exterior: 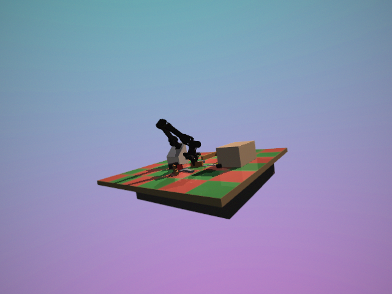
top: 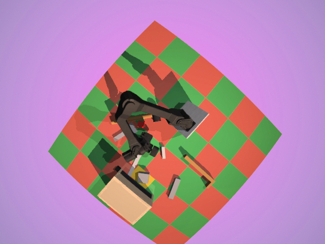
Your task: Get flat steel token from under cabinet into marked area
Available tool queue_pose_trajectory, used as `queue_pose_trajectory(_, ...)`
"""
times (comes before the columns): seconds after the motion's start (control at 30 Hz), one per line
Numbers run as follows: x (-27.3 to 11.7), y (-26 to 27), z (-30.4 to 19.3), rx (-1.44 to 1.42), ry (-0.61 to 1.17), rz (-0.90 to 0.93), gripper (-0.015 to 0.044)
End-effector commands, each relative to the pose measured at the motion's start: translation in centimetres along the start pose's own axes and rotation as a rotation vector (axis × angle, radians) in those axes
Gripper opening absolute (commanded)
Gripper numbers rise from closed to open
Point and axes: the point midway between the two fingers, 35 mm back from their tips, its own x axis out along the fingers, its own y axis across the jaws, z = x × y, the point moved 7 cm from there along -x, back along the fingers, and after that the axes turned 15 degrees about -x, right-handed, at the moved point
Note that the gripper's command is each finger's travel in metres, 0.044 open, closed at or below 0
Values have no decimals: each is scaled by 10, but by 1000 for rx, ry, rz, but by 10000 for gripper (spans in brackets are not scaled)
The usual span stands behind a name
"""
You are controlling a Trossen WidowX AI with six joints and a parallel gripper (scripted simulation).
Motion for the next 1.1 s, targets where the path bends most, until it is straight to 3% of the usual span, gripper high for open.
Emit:
queue_pose_trajectory(0.0,0,4,-8,10,9,3,0)
queue_pose_trajectory(1.07,-1,11,-44,12,10,4,0)
